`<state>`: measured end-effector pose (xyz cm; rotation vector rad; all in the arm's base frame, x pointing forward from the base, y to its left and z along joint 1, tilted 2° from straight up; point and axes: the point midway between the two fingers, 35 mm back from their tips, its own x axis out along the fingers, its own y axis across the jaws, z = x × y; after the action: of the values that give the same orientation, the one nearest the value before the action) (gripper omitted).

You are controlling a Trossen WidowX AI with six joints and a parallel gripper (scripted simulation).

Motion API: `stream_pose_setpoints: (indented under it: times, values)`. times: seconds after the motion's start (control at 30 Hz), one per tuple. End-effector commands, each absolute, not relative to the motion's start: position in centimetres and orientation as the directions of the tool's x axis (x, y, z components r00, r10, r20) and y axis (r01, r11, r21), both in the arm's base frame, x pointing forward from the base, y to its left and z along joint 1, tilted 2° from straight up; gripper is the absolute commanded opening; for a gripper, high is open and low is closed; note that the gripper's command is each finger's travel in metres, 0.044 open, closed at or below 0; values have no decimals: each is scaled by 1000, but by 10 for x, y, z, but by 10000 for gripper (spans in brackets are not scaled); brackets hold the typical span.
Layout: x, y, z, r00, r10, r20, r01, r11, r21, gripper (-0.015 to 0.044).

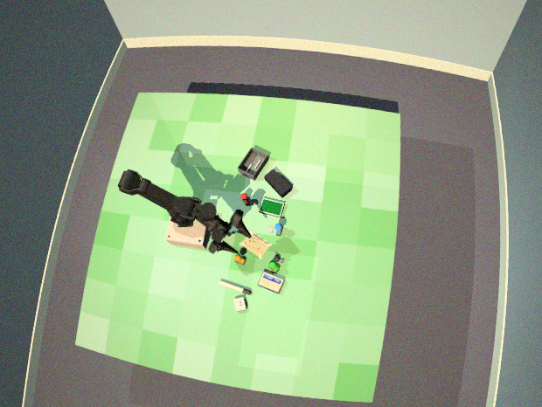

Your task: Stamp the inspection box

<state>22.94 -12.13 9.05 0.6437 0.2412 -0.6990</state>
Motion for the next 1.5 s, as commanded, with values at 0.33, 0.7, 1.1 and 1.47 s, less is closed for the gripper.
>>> stream_pose_setpoints:
  times: [0.33, 0.7, 1.1, 1.47]
  values:
    - [278, -143, 105, 590, -429, -684, 687, 712, 147, 215]
    - [328, -169, 99, 345, -265, -900, 504, 862, -60, 215]
    - [350, -197, 73, 16, -41, -999, 197, 980, -37, 215]
    - [351, -199, 68, -2, -28, -1000, 181, 983, -28, 215]
